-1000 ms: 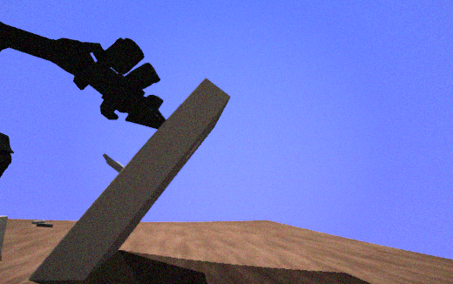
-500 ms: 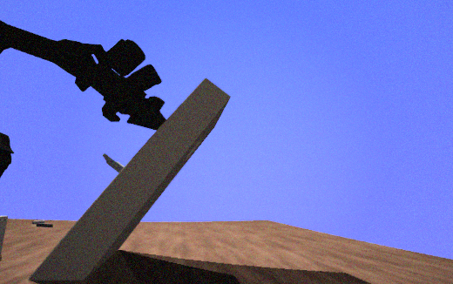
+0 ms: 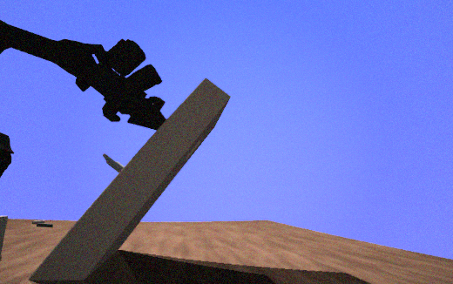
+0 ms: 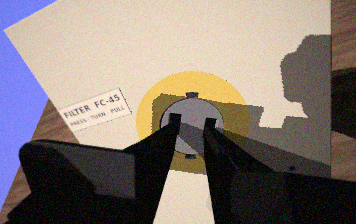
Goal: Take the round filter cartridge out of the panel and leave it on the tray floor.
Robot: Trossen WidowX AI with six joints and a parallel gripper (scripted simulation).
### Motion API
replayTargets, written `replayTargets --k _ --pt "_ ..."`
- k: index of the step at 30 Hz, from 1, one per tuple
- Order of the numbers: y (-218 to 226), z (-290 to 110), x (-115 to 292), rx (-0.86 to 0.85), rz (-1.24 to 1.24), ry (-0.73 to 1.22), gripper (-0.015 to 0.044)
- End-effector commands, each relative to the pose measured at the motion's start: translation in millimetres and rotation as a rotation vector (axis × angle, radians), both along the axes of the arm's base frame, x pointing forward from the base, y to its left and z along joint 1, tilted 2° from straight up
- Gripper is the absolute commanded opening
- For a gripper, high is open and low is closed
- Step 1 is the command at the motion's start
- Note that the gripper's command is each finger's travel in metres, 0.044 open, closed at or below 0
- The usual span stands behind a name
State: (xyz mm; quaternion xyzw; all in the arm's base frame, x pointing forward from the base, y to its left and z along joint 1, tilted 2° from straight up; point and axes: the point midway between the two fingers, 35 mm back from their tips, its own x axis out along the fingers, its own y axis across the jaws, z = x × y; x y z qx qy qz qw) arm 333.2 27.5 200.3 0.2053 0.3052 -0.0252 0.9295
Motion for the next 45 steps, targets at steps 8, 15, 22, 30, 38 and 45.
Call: replayTargets --k 8,15,22,30,38,45 --pt "0 -2 4 0.003 -0.002 -0.001 0.0095" --pt "1 -5 8 0.003 -0.002 -0.002 0.0095" --pt "1 -6 10 0.003 -0.002 -0.002 0.0095" --pt "1 -8 12 0.003 -0.002 -0.002 0.0095" --pt "1 -8 13 0.003 -0.002 -0.002 0.0095" --pt "1 -7 10 0.001 0.001 0.000 0.0055"
